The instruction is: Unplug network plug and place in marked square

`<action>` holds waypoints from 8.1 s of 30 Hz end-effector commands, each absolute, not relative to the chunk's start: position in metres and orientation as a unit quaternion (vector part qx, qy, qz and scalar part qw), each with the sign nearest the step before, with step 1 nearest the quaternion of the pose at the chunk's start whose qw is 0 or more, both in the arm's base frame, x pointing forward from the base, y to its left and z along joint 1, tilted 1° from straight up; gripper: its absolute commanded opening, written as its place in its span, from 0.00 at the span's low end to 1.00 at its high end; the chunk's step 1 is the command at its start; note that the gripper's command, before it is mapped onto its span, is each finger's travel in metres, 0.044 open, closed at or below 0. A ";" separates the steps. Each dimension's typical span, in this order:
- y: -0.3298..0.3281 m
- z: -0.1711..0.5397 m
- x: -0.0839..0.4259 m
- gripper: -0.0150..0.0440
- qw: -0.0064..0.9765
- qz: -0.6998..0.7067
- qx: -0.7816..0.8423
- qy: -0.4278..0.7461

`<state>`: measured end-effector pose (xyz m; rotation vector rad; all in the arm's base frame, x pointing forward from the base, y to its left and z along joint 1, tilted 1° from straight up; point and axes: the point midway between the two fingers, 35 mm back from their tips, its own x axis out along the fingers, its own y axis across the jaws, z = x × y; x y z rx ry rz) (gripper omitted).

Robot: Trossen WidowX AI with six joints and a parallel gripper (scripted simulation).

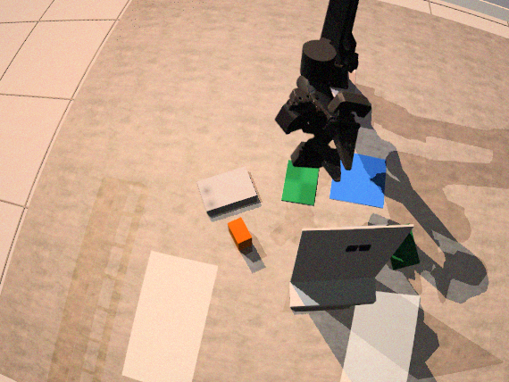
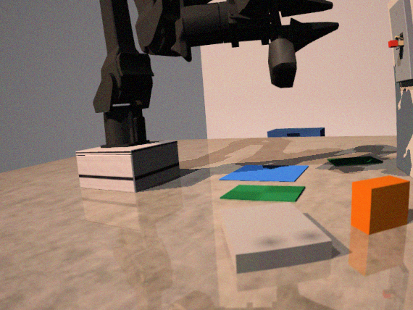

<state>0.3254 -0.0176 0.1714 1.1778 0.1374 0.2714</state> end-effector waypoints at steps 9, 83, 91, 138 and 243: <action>-0.013 0.133 0.294 0.52 0.695 0.136 0.694 0.129; 0.002 0.137 0.413 0.31 0.693 0.140 0.695 0.126; 0.002 0.137 0.412 0.25 0.693 0.140 0.695 0.127; -0.003 0.135 0.384 0.25 0.693 0.139 0.695 0.127; -0.008 0.193 0.326 0.25 0.694 0.134 0.695 0.132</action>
